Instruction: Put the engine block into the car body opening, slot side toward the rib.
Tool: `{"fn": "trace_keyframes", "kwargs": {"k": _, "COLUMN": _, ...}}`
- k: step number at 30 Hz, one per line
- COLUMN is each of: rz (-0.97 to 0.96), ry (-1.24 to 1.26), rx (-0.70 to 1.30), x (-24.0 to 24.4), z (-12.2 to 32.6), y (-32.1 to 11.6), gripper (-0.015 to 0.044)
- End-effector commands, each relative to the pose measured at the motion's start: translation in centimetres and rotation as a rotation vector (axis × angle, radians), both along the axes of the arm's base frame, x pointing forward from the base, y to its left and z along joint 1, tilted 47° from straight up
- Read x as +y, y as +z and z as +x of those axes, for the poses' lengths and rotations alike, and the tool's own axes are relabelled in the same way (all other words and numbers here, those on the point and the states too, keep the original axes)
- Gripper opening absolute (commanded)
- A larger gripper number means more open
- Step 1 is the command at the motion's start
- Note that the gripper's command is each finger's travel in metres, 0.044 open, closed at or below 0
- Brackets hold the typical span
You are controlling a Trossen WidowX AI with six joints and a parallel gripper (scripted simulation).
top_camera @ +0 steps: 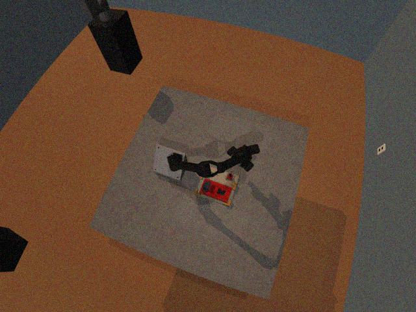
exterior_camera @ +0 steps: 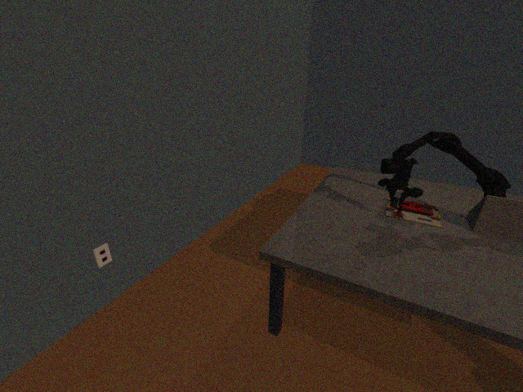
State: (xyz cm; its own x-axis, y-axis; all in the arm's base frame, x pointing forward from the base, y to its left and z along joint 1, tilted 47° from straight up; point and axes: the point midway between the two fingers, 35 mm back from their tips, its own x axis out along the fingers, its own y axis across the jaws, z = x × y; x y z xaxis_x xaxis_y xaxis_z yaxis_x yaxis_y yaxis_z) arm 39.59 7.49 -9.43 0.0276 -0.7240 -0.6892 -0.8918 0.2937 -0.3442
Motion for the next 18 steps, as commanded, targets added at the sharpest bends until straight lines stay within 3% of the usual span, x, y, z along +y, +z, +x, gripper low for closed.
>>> {"fn": "trace_keyframes", "kwargs": {"k": 1, "rz": -0.006, "ry": 0.004, "rx": 0.009, "x": -0.7, "z": -0.2, "y": -0.6, "gripper": 0.0000}}
{"fn": "trace_keyframes", "kwargs": {"k": 18, "rz": -0.008, "ry": 0.004, "rx": 0.009, "x": -2.6, "z": -0.1, "y": -2.4, "gripper": 0.0000}}
